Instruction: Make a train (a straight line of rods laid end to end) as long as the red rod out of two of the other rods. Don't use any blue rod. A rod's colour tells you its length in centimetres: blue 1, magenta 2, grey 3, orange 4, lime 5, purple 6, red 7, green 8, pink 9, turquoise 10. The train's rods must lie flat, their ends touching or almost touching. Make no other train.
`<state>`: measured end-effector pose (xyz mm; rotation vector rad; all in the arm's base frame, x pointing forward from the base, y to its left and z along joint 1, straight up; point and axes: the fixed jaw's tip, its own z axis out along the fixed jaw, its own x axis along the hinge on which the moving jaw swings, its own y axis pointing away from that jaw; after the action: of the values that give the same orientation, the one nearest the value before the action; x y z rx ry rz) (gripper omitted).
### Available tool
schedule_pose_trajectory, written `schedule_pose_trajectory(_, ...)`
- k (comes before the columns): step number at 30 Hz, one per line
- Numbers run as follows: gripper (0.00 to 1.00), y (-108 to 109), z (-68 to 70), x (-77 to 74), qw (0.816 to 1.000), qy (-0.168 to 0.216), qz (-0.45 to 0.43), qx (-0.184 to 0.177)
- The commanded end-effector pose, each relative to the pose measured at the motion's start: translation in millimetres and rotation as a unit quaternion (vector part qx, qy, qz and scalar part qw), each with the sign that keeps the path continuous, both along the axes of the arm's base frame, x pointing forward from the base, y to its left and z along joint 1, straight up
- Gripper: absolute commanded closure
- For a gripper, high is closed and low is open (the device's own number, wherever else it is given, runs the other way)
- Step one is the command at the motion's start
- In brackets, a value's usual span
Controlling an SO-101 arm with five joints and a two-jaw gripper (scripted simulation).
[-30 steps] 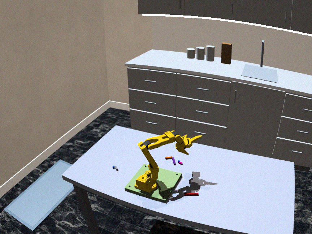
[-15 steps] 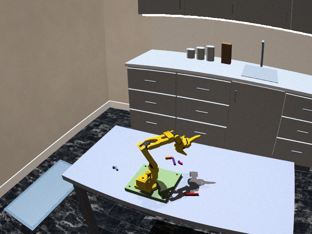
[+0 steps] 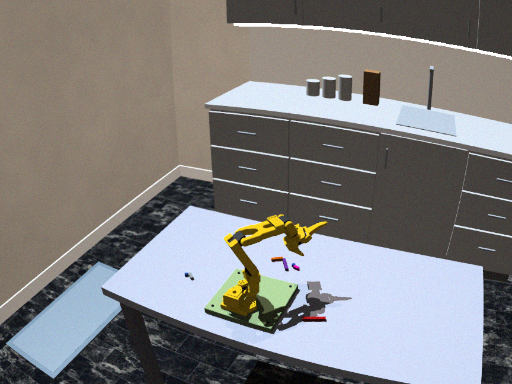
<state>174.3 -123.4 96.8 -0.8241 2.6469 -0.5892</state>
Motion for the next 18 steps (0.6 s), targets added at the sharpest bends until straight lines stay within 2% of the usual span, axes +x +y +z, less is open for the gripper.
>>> schedule_pose_trajectory(1,0.00,3.4,-0.9,-2.0,1.000,0.007,0.012,0.000)
schedule_pose_trajectory(18,0.00,9.4,-3.5,-5.7,0.999,0.024,0.041,-0.002)
